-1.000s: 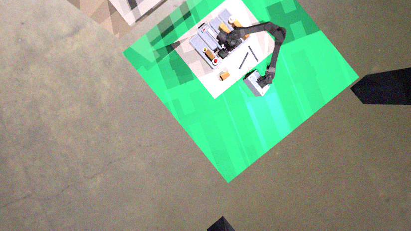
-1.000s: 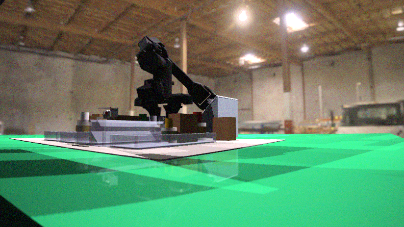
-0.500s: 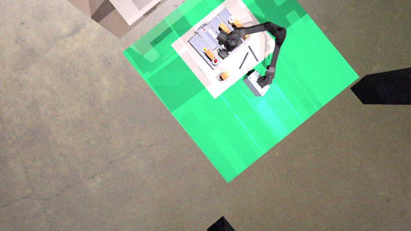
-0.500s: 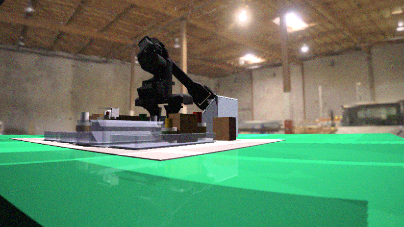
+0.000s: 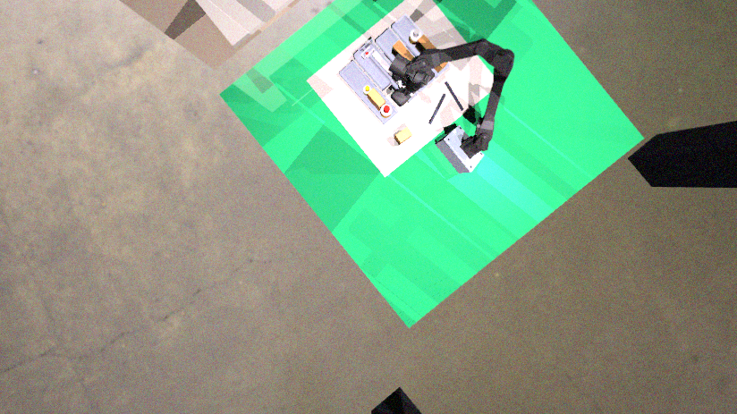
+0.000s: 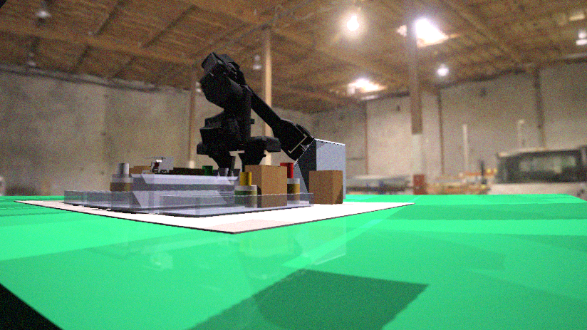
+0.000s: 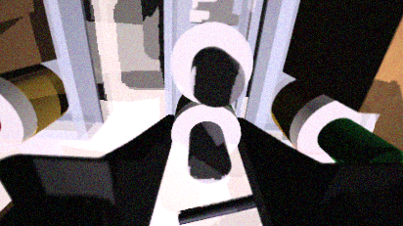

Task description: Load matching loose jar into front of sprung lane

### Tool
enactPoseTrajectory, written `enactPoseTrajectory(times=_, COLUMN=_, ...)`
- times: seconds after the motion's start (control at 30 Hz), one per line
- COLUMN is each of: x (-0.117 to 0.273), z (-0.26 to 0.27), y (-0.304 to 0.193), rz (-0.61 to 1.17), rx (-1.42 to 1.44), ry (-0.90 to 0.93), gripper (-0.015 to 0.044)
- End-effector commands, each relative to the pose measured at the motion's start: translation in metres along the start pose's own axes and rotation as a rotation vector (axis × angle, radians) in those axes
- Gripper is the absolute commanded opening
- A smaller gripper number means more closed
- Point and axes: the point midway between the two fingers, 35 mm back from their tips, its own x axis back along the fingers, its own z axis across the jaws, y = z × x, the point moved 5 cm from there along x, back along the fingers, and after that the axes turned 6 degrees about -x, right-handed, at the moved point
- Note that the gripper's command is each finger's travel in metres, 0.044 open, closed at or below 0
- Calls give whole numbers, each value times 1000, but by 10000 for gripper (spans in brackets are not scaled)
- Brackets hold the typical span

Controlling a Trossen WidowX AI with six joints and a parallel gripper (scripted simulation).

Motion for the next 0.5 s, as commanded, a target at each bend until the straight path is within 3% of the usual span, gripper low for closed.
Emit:
enactPoseTrajectory(times=0.0, x=0, z=0, y=-1, rz=0, rx=-4, ry=-2, gripper=0)
enactPoseTrajectory(times=0.3, x=0, z=0, y=-1, rz=0, rx=-4, ry=-2, gripper=0)
enactPoseTrajectory(times=0.47, x=0, z=0, y=0, rz=-1, rx=-4, ry=-2, gripper=131)
